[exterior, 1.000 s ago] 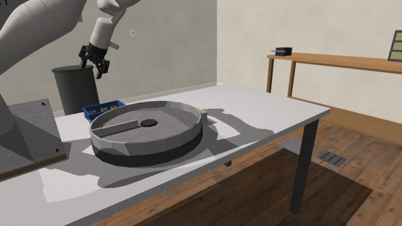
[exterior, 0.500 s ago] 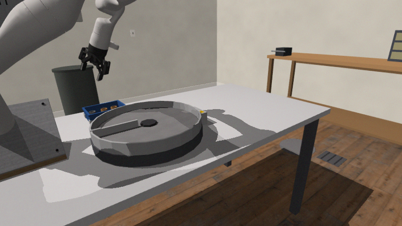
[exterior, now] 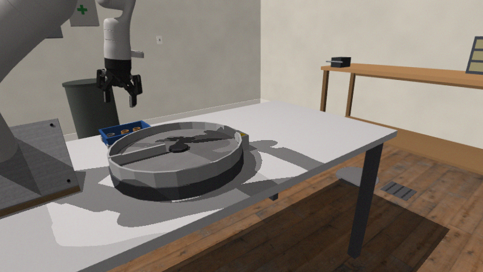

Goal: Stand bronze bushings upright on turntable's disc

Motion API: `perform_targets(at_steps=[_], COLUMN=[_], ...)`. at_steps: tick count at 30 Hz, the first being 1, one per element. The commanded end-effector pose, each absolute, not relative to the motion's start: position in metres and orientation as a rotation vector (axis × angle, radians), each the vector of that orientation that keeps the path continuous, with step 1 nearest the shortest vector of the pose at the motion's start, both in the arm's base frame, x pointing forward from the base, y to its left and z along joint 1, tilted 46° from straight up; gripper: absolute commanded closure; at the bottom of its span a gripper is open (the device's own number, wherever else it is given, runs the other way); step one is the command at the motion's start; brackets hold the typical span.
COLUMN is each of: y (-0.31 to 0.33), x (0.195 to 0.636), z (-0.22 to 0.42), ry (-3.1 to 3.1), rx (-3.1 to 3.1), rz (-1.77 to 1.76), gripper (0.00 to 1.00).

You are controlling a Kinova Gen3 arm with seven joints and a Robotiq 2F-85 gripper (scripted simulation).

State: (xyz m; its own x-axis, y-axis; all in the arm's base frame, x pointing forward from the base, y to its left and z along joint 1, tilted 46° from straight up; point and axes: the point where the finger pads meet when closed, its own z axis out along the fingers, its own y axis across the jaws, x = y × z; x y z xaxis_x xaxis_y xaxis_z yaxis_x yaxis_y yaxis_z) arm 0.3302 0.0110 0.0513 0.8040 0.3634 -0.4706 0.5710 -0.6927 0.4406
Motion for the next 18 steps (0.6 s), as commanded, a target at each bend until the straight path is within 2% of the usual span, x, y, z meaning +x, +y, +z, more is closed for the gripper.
perform_targets(at_steps=[1,6,18], y=[-0.014,-0.045,-0.046], x=[0.328,0.32,0.32], z=[0.086,0.116,0.117], ry=[0.697,0.714,0.714], rx=[2.35,2.266,2.261], rz=[-0.416,-0.393,-0.392], gripper=[0.0,0.0,0.0])
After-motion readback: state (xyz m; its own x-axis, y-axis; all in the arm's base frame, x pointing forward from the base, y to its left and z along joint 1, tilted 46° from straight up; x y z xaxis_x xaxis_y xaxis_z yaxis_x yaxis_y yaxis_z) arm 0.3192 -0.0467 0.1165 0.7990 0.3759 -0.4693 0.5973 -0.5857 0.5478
